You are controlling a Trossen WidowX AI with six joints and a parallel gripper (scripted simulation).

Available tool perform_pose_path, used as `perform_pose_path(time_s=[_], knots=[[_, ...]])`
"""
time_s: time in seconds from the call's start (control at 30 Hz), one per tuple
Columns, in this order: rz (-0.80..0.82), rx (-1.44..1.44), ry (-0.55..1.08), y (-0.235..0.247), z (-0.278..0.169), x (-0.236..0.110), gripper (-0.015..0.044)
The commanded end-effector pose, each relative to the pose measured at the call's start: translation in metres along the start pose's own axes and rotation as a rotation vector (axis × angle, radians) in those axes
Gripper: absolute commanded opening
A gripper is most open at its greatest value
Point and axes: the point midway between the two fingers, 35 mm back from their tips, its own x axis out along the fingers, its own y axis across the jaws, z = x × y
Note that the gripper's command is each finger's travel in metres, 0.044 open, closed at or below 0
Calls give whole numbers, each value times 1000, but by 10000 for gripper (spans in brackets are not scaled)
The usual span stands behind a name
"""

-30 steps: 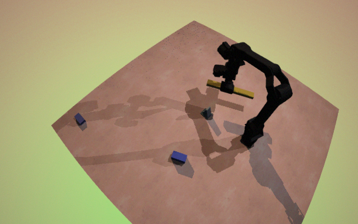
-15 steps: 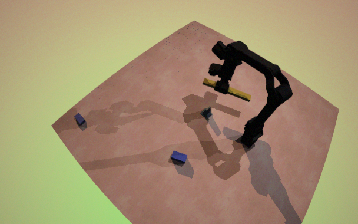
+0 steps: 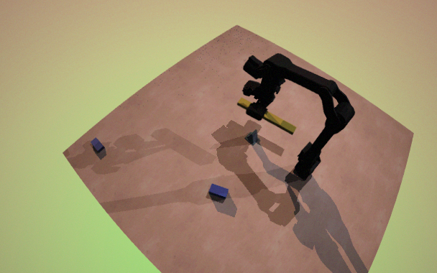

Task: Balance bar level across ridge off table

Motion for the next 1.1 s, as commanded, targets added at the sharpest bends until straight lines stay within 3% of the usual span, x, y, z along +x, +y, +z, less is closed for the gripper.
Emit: perform_pose_path(time_s=[0.0,0.4,1.07], knots=[[-2,47,0,15,5,-1,0],[2,192,0,57,14,-2,0],[2,194,0,57,14,27,0]])
